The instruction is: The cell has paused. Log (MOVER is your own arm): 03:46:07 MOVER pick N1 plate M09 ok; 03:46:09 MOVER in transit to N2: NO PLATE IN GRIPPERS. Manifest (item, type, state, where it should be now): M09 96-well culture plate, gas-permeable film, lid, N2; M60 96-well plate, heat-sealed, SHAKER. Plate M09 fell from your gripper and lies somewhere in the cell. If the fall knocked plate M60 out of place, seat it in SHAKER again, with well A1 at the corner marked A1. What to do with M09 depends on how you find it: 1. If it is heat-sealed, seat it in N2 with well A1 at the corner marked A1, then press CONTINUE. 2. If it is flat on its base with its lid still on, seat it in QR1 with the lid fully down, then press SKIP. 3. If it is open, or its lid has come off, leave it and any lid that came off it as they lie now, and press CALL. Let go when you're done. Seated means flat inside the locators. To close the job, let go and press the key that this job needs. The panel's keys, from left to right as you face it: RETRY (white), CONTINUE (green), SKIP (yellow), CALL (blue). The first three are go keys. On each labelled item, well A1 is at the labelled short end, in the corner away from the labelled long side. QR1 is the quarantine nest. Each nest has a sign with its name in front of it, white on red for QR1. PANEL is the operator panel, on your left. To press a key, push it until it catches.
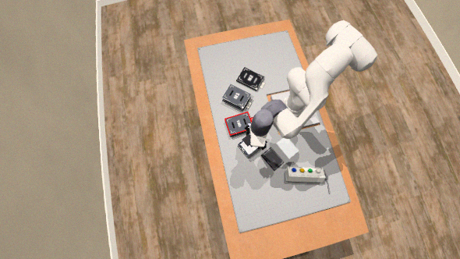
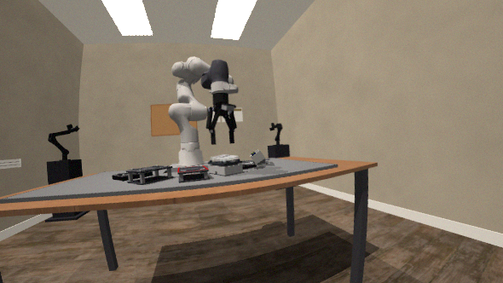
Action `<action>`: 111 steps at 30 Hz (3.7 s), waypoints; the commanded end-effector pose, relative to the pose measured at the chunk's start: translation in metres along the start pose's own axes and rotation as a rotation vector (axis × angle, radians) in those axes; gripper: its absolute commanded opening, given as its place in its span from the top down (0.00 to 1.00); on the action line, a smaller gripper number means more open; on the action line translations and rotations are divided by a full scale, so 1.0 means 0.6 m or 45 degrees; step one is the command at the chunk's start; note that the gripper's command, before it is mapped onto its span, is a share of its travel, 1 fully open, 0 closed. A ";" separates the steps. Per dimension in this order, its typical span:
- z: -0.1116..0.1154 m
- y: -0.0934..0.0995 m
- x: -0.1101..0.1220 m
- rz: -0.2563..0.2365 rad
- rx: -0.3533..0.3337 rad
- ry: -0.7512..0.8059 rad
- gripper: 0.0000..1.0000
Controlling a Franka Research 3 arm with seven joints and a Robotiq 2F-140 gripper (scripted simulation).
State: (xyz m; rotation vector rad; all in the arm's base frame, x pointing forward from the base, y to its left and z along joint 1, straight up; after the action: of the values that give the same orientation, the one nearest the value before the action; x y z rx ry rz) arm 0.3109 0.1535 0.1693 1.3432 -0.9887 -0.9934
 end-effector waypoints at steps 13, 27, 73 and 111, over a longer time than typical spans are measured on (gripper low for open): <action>0.000 -0.005 0.001 0.002 0.001 0.009 0.30; 0.000 -0.024 0.001 0.002 0.001 0.009 0.30; 0.000 -0.067 0.001 0.002 0.001 0.009 0.30; 0.000 -0.068 0.001 0.002 0.001 0.009 0.30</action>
State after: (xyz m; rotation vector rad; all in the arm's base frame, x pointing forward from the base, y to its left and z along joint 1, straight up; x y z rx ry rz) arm 0.3117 0.1533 0.1297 1.3447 -0.9866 -0.9892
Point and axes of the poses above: the point where the finger pads meet when closed, its own y axis back along the fingers, its own x axis across the jaws, z = x × y, the point moved 3 cm from there along y, back along the fingers, and after that the axes turned 6 degrees about -y, right-handed, at the moved point
